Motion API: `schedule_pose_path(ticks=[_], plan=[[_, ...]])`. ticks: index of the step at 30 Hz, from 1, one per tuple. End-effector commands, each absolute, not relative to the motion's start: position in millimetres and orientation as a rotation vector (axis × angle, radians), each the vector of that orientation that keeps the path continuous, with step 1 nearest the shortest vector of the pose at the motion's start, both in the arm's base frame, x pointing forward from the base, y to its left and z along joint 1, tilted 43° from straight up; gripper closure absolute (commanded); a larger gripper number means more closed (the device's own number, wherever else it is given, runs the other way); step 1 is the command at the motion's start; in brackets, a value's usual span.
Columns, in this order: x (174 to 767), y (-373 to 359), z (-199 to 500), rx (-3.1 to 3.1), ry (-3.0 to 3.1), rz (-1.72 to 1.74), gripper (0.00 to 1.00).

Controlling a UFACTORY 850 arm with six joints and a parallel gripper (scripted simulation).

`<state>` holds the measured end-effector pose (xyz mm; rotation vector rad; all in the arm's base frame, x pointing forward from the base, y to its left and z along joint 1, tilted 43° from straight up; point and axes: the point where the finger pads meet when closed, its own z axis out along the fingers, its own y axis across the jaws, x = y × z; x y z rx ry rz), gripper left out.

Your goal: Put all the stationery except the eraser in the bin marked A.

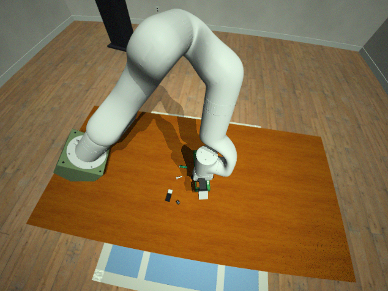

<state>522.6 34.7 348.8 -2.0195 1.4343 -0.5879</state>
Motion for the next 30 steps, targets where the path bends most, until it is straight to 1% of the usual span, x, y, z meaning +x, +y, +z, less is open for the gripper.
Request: schedule_pose_path(ticks=[1, 18, 30], plan=[[527.5, 36.0, 344.6, -2.018, 1.433, -0.590, 1.00], [546.7, 42.1, 323.1, -2.018, 1.433, -0.590, 1.00], [546.7, 42.0, 323.0, -2.018, 1.433, -0.590, 1.00]])
